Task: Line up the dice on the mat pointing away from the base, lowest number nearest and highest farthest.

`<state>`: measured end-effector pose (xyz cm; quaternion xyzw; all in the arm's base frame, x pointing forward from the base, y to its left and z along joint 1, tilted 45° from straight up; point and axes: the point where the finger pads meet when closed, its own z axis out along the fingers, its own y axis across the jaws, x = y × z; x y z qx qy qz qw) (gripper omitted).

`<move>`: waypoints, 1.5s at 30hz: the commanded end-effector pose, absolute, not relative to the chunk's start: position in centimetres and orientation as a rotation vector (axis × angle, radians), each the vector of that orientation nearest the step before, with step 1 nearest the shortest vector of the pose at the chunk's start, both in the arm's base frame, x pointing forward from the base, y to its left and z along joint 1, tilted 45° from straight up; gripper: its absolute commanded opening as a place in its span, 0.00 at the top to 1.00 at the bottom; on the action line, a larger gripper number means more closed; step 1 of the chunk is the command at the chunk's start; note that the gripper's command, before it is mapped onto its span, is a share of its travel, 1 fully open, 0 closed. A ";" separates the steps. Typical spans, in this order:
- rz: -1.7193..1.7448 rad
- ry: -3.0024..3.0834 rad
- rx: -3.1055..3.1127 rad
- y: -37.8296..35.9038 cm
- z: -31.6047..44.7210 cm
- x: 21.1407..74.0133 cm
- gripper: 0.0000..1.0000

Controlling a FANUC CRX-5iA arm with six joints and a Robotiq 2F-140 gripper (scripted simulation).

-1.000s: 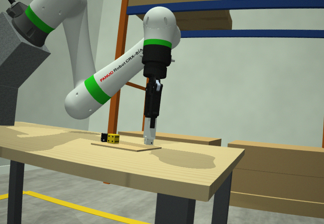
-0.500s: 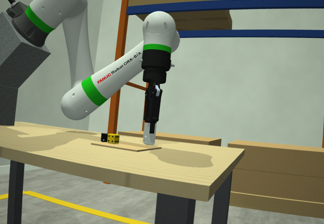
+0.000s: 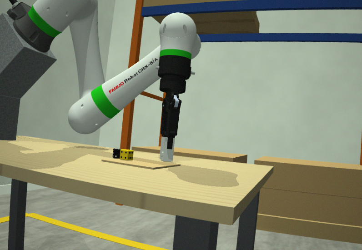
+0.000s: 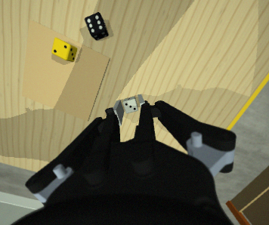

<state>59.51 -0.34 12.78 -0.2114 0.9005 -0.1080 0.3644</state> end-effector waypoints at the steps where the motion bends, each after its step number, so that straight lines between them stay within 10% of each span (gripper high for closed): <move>1: -0.278 2.316 -0.544 -0.3 12.8 59.5 0.75; 45: -0.278 2.316 -0.544 -0.3 12.8 59.5 0.87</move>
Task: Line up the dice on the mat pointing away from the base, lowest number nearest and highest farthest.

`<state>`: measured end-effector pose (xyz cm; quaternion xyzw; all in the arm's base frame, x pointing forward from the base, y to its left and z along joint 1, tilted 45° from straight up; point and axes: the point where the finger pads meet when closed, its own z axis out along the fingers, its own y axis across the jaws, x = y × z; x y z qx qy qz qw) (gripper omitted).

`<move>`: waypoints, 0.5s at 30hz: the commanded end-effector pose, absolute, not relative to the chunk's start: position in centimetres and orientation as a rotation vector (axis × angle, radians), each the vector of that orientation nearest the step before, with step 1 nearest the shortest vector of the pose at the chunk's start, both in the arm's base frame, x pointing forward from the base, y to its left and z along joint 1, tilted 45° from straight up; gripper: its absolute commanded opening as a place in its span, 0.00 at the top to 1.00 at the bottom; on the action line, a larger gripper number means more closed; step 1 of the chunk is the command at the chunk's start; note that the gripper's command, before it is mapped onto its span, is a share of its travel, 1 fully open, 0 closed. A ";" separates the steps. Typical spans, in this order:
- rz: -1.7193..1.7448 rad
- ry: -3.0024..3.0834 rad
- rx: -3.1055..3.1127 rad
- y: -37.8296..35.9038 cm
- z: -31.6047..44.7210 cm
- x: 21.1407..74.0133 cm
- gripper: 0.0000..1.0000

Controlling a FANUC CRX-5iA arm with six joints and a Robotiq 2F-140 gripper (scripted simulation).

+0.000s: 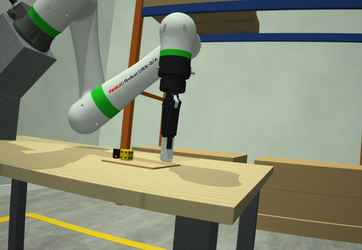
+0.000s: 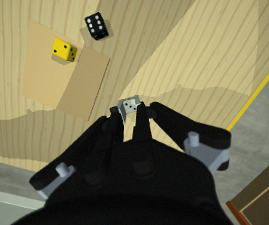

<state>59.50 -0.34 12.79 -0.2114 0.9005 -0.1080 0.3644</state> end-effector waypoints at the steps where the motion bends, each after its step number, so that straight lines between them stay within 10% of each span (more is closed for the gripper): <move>1: -0.278 2.316 -0.544 -0.3 12.8 59.5 0.87; 15: -0.278 2.316 -0.544 -0.3 14.0 58.3 0.87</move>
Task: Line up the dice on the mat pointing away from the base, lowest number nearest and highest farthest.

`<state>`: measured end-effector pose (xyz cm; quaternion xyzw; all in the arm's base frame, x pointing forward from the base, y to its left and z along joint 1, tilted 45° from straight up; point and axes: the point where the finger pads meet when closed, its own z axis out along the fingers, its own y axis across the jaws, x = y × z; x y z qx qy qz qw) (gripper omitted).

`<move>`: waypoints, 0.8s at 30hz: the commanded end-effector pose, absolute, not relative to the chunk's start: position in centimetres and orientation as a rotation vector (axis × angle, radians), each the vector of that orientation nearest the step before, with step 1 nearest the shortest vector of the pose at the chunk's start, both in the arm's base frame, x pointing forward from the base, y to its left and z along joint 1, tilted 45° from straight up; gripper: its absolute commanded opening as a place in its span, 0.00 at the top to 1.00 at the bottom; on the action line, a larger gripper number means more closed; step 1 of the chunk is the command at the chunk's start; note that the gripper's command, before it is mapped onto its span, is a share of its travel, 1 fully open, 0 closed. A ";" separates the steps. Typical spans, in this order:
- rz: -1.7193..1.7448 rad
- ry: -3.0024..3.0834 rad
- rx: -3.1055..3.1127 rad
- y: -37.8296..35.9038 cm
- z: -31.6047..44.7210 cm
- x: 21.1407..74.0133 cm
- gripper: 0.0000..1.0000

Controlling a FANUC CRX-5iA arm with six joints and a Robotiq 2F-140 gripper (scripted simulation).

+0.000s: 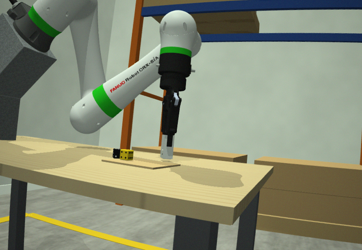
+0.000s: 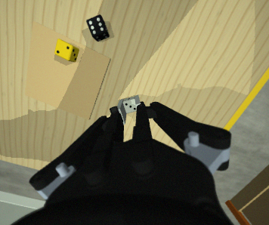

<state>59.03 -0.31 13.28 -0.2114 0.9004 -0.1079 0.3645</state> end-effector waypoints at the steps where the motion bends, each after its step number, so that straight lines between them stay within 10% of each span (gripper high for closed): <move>1: -0.278 2.316 -0.544 -0.2 14.4 57.9 0.87; 24: -0.278 2.316 -0.544 0.1 19.9 52.5 0.87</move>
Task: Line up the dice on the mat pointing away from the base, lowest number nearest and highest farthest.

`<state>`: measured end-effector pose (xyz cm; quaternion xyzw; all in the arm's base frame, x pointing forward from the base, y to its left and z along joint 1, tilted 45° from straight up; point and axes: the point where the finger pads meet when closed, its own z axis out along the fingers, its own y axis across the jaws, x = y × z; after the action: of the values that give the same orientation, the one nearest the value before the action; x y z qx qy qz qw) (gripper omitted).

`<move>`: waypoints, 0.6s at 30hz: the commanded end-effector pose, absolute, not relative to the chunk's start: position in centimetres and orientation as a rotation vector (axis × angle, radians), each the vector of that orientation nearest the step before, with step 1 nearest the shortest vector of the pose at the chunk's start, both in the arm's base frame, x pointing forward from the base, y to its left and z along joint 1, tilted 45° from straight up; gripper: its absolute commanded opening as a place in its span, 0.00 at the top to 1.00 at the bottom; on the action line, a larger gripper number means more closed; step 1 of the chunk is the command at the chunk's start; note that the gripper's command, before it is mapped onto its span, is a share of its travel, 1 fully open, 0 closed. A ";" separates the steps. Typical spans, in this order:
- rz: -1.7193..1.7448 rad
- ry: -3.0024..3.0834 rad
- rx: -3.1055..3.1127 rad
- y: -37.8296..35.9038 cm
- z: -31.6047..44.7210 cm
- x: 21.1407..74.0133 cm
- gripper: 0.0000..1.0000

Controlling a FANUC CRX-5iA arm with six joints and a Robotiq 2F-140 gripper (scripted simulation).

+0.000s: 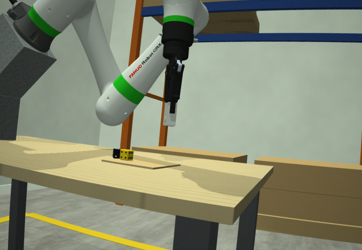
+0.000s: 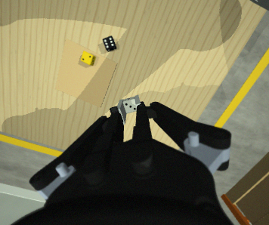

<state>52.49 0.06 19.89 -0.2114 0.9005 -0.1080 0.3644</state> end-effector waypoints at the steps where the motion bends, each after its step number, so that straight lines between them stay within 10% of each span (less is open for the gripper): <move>1: -0.278 2.316 -0.544 0.1 19.9 52.5 0.87; 18: -0.023 2.361 0.041 -9.2 19.2 51.6 0.87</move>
<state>51.97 -6.54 19.35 -0.0458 0.9233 -0.0464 0.3785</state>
